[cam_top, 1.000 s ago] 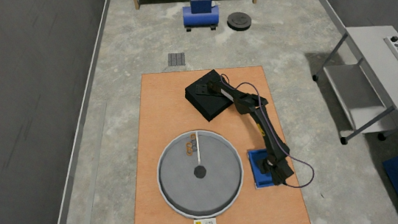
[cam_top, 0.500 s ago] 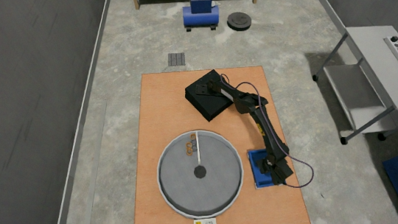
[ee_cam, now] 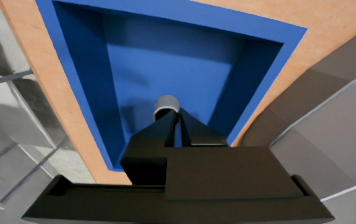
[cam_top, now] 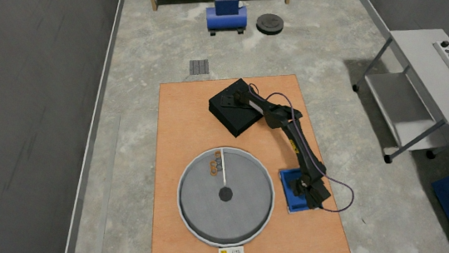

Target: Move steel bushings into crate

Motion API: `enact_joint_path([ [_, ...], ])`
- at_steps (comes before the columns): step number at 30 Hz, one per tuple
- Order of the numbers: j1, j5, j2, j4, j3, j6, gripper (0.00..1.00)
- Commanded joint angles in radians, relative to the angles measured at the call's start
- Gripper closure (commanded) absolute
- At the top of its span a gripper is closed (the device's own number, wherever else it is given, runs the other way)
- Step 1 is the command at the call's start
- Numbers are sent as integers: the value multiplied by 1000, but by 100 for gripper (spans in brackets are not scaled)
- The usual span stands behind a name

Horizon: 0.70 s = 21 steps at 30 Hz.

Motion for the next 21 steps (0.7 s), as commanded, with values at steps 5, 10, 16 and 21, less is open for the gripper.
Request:
enact_joint_path([
  [5,-15,13,-32,-1,-21,-7,100],
  [10,-15,13,-32,-1,-21,-7,100],
  [16,-15,13,-32,-1,-21,-7,100],
  [21,-15,13,-36,9,-27,-5,100],
])
